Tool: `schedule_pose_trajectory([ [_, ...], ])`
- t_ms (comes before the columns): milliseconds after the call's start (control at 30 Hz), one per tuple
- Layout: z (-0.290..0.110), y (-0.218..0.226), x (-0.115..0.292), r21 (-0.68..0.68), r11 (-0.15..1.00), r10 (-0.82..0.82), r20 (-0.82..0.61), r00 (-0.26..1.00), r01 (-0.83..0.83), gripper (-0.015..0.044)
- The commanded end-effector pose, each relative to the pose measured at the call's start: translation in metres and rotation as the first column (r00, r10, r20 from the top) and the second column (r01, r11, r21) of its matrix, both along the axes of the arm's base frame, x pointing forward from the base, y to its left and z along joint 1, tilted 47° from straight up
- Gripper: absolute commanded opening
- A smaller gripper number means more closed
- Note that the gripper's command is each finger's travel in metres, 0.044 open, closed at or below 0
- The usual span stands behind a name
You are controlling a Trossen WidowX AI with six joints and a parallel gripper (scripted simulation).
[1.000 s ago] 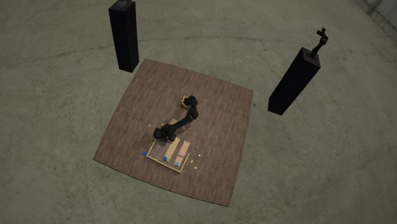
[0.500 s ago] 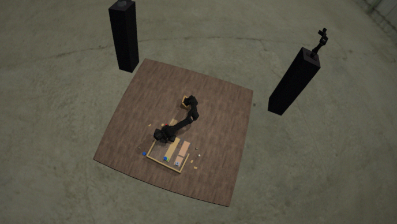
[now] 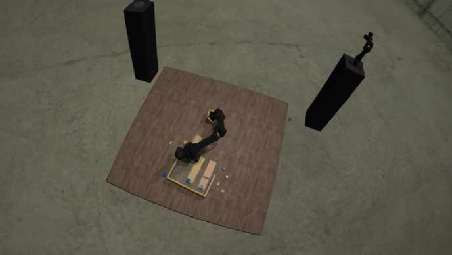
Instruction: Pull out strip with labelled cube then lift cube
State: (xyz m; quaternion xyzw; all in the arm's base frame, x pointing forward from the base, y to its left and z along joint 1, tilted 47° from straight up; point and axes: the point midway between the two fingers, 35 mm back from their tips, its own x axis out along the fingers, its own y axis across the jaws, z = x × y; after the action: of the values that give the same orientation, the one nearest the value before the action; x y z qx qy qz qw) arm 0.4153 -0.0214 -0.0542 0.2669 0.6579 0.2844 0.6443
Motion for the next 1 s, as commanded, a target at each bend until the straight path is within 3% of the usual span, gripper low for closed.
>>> schedule_pose_trajectory([
  [0,0.000,-0.001,0.000,0.000,1.000,0.001,0.002,1.000,-0.001,0.0033],
  [67,0.002,-0.009,-0.001,-0.004,1.000,-0.003,0.020,1.000,0.004,0.0000],
  [533,0.033,-0.027,-0.056,0.004,1.000,-0.002,-0.004,1.000,0.002,0.0000],
  [967,0.038,-0.026,-0.091,0.004,1.000,-0.002,-0.007,1.000,0.002,0.0000],
])
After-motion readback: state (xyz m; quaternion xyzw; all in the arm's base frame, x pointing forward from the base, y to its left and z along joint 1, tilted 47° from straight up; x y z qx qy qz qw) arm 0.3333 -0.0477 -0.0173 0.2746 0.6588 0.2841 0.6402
